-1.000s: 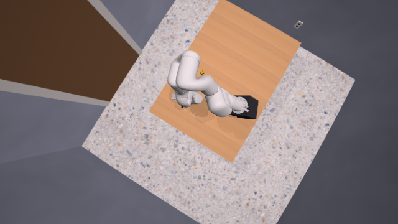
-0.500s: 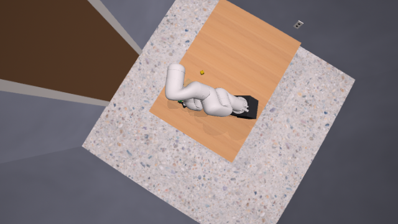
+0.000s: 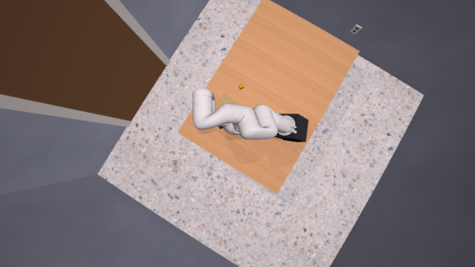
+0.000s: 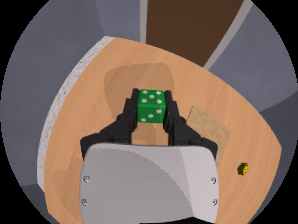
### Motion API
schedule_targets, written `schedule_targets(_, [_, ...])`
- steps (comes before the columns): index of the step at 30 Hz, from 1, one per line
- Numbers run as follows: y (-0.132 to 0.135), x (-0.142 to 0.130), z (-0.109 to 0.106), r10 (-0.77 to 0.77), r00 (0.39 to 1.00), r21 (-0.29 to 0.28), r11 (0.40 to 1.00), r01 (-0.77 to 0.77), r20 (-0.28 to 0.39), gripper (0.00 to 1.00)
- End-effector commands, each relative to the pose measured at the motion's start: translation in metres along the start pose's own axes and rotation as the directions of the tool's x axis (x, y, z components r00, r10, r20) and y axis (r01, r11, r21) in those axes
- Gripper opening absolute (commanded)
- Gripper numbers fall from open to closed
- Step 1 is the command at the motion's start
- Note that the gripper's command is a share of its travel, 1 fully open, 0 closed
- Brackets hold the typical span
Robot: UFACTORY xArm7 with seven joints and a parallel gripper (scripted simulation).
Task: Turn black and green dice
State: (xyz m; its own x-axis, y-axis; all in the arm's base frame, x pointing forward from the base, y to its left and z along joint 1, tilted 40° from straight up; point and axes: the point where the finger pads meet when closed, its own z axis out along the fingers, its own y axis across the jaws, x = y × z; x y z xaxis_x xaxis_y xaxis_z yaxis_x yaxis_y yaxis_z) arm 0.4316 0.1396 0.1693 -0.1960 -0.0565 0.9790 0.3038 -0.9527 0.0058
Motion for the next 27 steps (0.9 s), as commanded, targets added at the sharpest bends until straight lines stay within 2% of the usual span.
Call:
schedule_targets(1, [0.000, -0.001, 0.000, 0.000, 1.000, 0.000, 1.000, 0.000, -0.001, 0.27])
schedule_targets(14, [0.000, -0.023, 0.011, 0.000, 1.000, 0.000, 1.000, 0.000, -0.002, 0.27])
schedule_targets(27, [0.000, -0.059, 0.030, 0.000, 1.000, 0.000, 1.000, 0.000, -0.002, 0.27])
